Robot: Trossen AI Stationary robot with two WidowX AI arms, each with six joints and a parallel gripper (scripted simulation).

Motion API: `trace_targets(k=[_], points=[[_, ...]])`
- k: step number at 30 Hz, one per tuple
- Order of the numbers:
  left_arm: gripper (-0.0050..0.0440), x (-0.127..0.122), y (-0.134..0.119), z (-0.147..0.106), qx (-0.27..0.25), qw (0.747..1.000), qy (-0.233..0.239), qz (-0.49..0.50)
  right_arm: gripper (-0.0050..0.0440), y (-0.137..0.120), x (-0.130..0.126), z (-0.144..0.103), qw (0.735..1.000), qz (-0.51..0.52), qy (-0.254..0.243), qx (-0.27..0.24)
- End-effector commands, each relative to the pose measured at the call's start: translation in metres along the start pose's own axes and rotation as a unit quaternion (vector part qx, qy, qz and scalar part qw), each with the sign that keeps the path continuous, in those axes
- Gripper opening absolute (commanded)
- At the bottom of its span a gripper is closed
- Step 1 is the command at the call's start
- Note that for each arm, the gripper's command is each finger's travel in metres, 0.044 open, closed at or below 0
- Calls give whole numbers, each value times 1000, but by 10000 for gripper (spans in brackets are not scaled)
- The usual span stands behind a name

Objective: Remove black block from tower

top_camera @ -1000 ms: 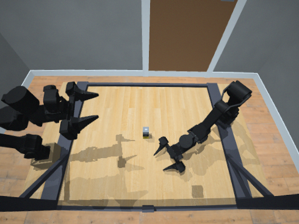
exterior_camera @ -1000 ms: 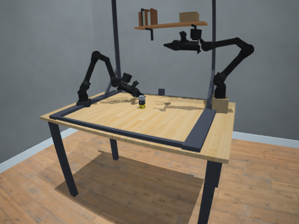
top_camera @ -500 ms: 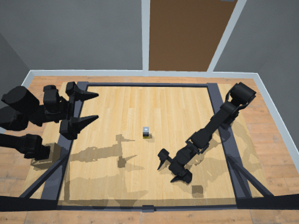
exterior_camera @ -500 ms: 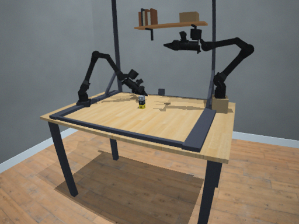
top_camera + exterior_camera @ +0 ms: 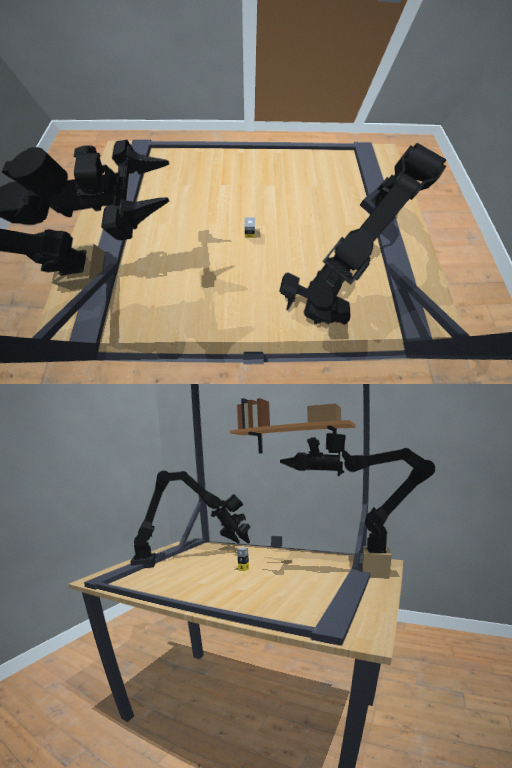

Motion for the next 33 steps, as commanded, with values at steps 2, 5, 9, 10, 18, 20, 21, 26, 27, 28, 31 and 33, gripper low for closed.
trace_targets(k=[2,5,9,10,18,20,21,26,27,28,31,33], points=[[400,0,-1,-2,-2,1000,1,2,400,36,10,-32,999,-41,31,1],[400,0,-1,-2,-2,1000,1,2,400,41,19,-37,996,-61,55,25],[400,0,-1,-2,-2,1000,1,2,400,52,29,-54,992,-87,83,45],[400,0,-1,-2,-2,1000,1,2,400,54,32,-59,990,-94,91,51],[400,0,-1,-2,-2,1000,1,2,400,66,52,-91,975,-139,144,95],[400,0,-1,-2,-2,1000,1,2,400,67,58,-97,969,-149,160,112],[400,0,-1,-2,-2,1000,1,2,400,67,60,-100,966,-154,168,121],[400,0,-1,-2,-2,1000,1,2,400,70,73,-126,950,-180,203,152],[400,0,-1,-2,-2,1000,1,2,400,71,75,-133,947,-185,209,158],[400,0,-1,-2,-2,1000,1,2,400,71,75,-133,947,-185,209,158],[400,0,-1,-2,-2,1000,1,2,400,70,81,-141,936,-195,229,183],[400,0,-1,-2,-2,1000,1,2,400,71,85,-151,929,-204,241,192]])
Point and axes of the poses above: on each arm, the point midway between the two fingers, 35 mm back from their tips, its own z axis out along the fingers, its own x axis across the jaws, y = z × x, the point moved 10 cm from there along -z, back along the fingers, and after that the axes turned 1 degree about z, right-handed, at the moved point
